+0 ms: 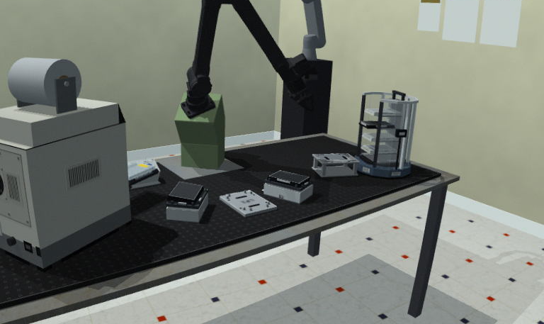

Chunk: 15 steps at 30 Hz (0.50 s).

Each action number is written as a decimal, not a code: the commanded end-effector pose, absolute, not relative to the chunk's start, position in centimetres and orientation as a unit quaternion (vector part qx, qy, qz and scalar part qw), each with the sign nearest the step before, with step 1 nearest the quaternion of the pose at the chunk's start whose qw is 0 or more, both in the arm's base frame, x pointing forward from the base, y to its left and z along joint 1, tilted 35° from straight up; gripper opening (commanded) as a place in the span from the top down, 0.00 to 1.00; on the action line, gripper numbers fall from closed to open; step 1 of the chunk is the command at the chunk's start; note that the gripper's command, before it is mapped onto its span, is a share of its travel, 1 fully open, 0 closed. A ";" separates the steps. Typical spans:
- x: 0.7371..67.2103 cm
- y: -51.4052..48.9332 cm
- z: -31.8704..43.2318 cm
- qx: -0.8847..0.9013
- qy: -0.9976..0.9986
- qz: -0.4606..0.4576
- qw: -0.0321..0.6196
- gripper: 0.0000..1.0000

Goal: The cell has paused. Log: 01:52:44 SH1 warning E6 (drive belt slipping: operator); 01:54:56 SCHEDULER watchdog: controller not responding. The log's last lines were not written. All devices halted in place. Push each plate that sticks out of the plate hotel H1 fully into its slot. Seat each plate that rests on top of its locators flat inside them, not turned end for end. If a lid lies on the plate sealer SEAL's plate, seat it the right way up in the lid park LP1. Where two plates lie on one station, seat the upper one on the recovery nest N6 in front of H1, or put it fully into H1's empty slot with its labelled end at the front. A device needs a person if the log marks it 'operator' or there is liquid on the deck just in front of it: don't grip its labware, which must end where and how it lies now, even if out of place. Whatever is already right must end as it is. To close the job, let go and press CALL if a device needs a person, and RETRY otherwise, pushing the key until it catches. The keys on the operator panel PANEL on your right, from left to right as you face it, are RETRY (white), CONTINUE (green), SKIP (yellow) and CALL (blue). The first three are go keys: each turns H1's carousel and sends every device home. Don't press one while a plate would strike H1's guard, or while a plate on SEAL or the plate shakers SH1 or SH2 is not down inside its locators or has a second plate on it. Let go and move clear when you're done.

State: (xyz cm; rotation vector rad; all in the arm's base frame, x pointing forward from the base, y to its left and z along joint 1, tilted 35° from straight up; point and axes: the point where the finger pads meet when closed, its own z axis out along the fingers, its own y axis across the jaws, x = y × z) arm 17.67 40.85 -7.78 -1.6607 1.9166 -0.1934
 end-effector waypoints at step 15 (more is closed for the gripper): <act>23.2 37.9 -2.7 -0.518 0.799 -0.088 0.294 0.00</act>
